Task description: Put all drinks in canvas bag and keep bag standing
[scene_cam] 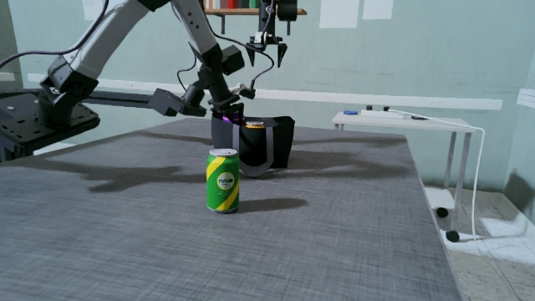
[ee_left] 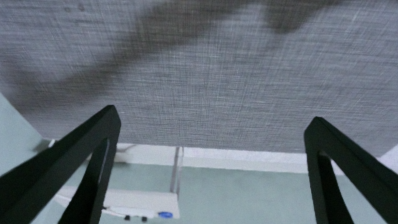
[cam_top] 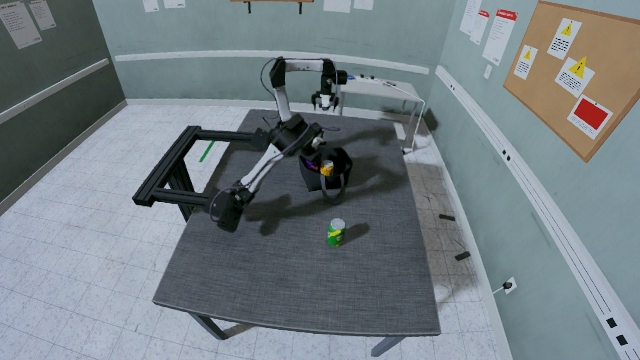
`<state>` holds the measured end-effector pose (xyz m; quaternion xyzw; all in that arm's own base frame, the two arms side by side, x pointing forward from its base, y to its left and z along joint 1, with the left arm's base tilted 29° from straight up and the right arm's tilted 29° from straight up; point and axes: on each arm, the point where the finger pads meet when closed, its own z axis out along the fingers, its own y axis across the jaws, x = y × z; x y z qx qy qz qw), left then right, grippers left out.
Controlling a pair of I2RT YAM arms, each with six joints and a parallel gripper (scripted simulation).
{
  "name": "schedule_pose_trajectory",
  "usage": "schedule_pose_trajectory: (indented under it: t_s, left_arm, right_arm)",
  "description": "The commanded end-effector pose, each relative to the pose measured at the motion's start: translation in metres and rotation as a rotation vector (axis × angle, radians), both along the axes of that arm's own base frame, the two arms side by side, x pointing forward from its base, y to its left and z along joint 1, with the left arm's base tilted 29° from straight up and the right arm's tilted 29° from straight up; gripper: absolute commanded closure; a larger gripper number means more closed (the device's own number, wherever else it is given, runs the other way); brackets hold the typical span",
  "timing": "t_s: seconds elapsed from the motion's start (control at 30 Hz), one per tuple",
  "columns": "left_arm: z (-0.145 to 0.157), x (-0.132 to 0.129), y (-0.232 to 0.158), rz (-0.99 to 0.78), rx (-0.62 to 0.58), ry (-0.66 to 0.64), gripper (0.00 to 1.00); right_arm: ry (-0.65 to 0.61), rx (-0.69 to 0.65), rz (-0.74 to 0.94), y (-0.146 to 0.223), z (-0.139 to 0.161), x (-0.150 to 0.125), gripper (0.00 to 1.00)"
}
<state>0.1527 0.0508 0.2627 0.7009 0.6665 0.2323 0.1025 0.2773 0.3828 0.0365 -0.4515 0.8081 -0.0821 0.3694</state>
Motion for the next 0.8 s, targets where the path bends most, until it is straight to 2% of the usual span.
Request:
schedule_pose_trajectory:
  t_s: [0.0,0.17,0.23,0.3,0.4,0.47,0.53,0.6,0.63,0.67,0.73,0.77]
  left_arm:
    - [0.010,0.001,0.003,0.022,0.005,-0.024,0.00]
    - [0.010,0.001,0.003,0.022,0.005,-0.024,0.00]
    - [0.010,0.001,0.003,0.022,0.005,-0.024,0.00]
    - [0.010,0.001,0.003,0.022,0.005,-0.024,0.00]
    - [0.010,0.001,0.003,0.022,0.005,-0.024,0.00]
    - [0.010,0.001,0.003,0.022,0.005,-0.024,0.00]
    - [0.010,0.001,0.003,0.022,0.005,-0.024,0.00]
    - [0.010,0.001,0.003,0.022,0.005,-0.024,0.00]
    - [0.010,0.001,0.003,0.022,0.005,-0.024,0.00]
    - [0.010,0.001,0.003,0.022,0.005,-0.024,0.00]
    - [0.010,0.001,0.003,0.022,0.005,-0.024,0.00]
    - [0.010,0.001,0.003,0.022,0.005,-0.024,0.00]
  right_arm:
    - [-0.046,0.114,0.050,0.033,0.028,-0.005,0.30]
    - [-0.055,0.111,0.043,0.032,0.029,-0.003,0.30]
    - [-0.030,0.076,0.021,0.023,0.005,0.008,0.30]
    - [-0.038,0.090,0.005,0.016,0.013,0.014,0.30]
    - [-0.024,0.063,0.012,0.015,-0.002,0.011,0.30]
    - [-0.042,0.091,0.002,0.014,0.012,0.015,0.30]
    - [-0.036,0.088,0.024,0.023,0.007,0.010,0.30]
    - [-0.028,0.069,0.000,0.011,-0.002,0.018,0.30]
    - [-0.025,0.059,0.005,0.008,-0.005,0.013,0.30]
    - [-0.050,0.088,0.018,0.020,0.012,0.009,0.30]
    - [-0.050,0.088,0.018,0.020,0.012,0.009,0.30]
    - [-0.032,0.079,0.022,0.017,0.002,0.009,0.30]
